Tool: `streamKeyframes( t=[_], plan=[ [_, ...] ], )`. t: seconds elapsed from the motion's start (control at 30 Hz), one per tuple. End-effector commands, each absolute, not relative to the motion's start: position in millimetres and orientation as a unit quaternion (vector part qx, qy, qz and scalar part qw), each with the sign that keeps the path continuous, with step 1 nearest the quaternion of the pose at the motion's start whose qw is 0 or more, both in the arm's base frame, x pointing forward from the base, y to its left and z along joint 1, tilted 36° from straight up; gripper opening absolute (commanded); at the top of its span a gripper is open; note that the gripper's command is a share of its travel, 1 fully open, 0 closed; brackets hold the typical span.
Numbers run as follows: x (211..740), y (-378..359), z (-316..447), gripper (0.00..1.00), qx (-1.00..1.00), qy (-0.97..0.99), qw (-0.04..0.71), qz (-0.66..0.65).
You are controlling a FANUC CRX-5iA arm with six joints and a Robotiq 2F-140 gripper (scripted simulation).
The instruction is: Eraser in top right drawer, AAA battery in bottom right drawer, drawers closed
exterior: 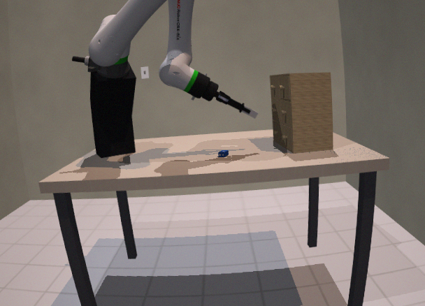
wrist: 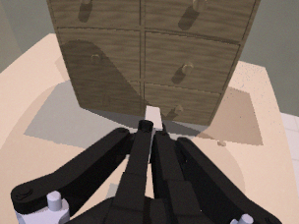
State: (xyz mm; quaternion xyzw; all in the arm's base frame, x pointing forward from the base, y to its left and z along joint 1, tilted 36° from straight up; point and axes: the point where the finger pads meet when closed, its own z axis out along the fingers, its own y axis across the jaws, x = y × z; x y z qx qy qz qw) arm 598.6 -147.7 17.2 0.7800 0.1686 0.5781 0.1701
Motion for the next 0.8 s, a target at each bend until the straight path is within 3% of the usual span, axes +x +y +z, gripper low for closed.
streamKeyframes(
  t=[0.0, 0.23, 0.47, 0.77],
  plan=[
    [606.3, -107.4, -4.8, 0.00, 0.813, 0.175, 0.100, 0.546],
    [596.0, -43.8, -38.3, 0.00, 0.869, 0.187, 0.008, 0.458],
    [569.3, -12.9, -56.6, 0.00, 0.912, 0.192, -0.024, 0.363],
    [498.3, -51.9, -27.8, 0.00, 0.959, 0.159, 0.055, 0.229]
  ],
)
